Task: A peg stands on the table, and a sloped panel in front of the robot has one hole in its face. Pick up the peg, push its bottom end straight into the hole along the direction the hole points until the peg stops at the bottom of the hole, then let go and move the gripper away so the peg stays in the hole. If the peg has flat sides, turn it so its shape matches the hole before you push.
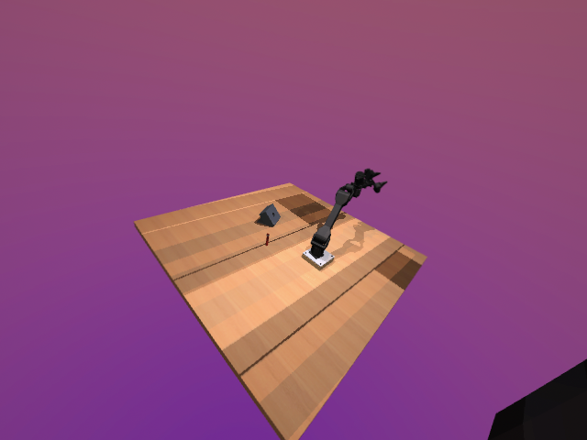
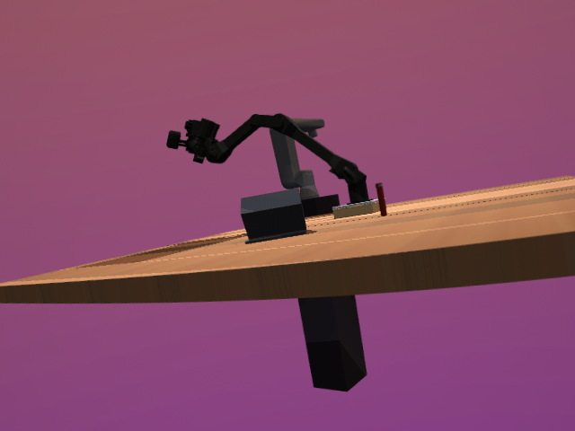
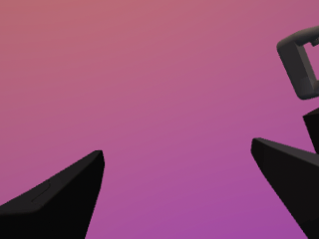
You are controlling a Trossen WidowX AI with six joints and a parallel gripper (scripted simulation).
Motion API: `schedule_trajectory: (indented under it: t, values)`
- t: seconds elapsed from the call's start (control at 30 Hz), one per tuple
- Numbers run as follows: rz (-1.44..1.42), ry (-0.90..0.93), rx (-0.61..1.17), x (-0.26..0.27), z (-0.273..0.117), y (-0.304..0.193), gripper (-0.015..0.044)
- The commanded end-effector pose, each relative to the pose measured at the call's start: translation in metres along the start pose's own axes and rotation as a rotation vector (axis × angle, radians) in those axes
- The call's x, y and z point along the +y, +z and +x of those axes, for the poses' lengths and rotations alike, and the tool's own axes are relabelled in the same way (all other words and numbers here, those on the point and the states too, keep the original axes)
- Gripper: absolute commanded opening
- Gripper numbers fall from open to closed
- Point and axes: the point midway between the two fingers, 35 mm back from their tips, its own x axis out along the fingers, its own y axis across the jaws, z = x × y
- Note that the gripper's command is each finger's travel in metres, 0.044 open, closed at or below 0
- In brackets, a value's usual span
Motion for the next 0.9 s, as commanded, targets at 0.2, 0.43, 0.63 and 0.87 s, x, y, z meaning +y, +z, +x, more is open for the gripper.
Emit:
schedule_trajectory:
  t: [0.2, 0.43, 0.63, 0.87]
  values:
    - [-0.006, 0.177, 0.137, 0.066, -0.052, -0.013, 0.044]
    - [-0.01, 0.294, 0.227, 0.106, -0.094, -0.018, 0.044]
    - [-0.014, 0.389, 0.296, 0.134, -0.133, -0.019, 0.044]
    - [-0.021, 0.499, 0.374, 0.162, -0.183, -0.019, 0.044]
